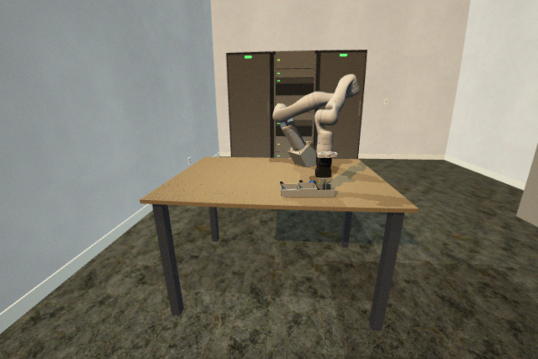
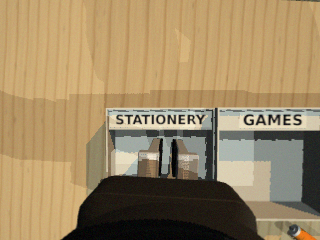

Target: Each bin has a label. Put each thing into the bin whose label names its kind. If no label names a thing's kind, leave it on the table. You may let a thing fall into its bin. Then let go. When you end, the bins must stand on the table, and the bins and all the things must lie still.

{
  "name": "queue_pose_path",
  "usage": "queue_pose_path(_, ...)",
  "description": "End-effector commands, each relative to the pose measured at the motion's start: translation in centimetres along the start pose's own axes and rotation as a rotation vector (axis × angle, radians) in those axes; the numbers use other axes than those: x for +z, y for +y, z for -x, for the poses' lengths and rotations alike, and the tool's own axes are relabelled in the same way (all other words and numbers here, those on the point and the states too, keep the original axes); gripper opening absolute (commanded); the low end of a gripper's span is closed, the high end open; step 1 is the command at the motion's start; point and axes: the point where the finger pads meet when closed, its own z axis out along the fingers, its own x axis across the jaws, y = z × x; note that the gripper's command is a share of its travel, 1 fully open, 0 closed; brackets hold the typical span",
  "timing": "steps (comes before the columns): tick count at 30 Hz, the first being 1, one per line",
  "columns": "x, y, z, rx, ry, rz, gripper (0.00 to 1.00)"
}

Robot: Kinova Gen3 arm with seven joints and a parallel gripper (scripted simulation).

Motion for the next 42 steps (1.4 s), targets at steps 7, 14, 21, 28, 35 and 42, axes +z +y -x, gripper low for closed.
queue_pose_path(7,-0.1,0.0,0.0,0.0,-0.001,-0.001,0.31)
queue_pose_path(14,-0.1,0.0,0.0,0.0,-0.001,-0.001,0.31)
queue_pose_path(21,-0.2,0.0,0.0,0.0,-0.001,-0.001,0.31)
queue_pose_path(28,-0.9,0.0,0.0,0.0,-0.001,-0.001,0.31)
queue_pose_path(35,-1.8,0.0,0.0,0.0,-0.001,-0.001,0.31)
queue_pose_path(42,-2.7,0.0,0.0,0.0,-0.001,-0.001,0.31)
